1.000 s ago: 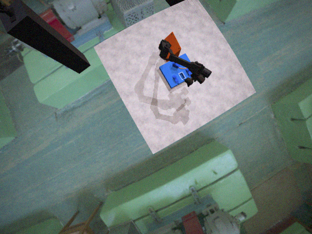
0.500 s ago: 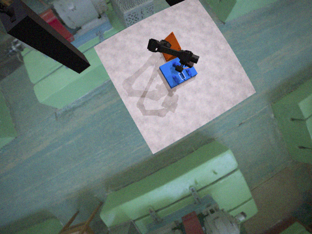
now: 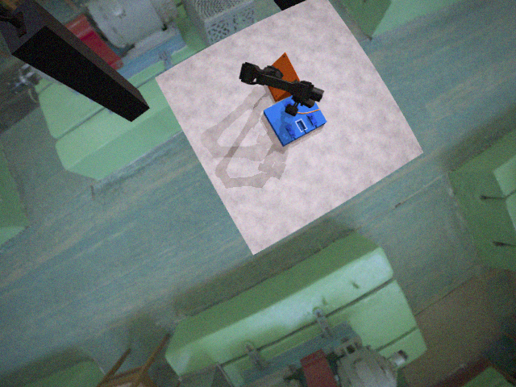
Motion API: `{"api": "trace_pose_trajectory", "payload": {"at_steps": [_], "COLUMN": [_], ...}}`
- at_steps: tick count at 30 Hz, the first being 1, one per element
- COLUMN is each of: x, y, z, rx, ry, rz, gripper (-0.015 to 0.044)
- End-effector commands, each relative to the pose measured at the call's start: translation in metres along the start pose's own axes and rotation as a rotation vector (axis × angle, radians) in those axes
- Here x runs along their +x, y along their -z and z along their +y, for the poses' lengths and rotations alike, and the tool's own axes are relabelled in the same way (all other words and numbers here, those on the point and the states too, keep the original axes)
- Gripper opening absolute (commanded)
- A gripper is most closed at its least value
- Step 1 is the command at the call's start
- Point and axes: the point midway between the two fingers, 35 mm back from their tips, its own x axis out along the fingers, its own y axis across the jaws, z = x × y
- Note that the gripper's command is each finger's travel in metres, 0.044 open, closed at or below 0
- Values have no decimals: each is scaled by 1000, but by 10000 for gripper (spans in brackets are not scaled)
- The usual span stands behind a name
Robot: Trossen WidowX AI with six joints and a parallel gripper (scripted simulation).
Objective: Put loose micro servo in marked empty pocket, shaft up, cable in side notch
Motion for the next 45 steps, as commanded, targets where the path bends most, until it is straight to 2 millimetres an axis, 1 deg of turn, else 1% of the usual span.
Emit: {"api": "trace_pose_trajectory", "payload": {"at_steps": [1,6,19,32,37,39,40,45], "x": [12,15,33,33,33,30,28,7], "y": [2,2,2,2,2,2,2,5], "z": [0,0,0,0,0,0,0,0], "rx": [-4,-4,-4,-4,-4,-4,-4,-4], "ry": [2,2,3,3,3,3,3,2], "rz": [5,5,5,5,5,5,4,5], "gripper": [440,440,440,99,65,13,0,0]}}
